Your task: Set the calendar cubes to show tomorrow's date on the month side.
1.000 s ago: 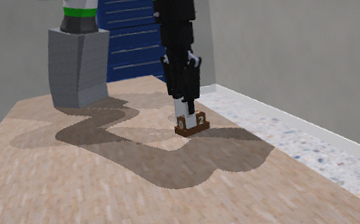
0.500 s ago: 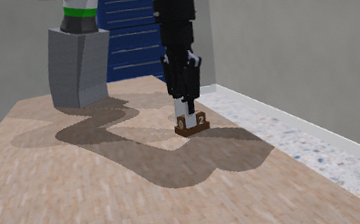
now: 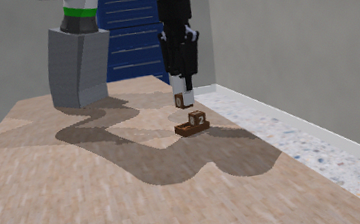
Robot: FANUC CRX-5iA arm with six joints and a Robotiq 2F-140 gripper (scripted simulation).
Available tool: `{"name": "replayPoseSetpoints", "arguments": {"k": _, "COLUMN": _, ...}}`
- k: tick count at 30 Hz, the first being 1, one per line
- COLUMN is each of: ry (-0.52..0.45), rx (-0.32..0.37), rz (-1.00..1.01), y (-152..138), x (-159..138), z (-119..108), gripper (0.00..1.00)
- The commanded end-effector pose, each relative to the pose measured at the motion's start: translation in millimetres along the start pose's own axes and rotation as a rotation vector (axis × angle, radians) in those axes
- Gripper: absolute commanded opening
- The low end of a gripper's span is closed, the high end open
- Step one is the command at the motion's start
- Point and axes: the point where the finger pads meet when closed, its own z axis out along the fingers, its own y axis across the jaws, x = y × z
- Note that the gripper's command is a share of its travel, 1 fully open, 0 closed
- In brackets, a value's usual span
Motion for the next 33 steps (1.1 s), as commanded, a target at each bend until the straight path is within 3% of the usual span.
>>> {"name": "replayPoseSetpoints", "arguments": {"k": 1, "ry": 0.0, "rx": 0.0, "rz": 0.0, "y": 0, "x": 0, "z": -32, "gripper": 0.25}}
{"name": "replayPoseSetpoints", "arguments": {"k": 5, "ry": 0.0, "rx": 0.0, "rz": 0.0, "y": 0, "x": 0, "z": -42, "gripper": 0.25}}
{"name": "replayPoseSetpoints", "arguments": {"k": 20, "ry": 0.0, "rx": 0.0, "rz": -0.019, "y": 0, "x": 0, "z": -43, "gripper": 0.25}}
{"name": "replayPoseSetpoints", "arguments": {"k": 28, "ry": 0.0, "rx": 0.0, "rz": -0.173, "y": 0, "x": 0, "z": -43, "gripper": 0.25}}
{"name": "replayPoseSetpoints", "arguments": {"k": 33, "ry": 0.0, "rx": 0.0, "rz": -0.373, "y": 0, "x": 0, "z": -43, "gripper": 0.25}}
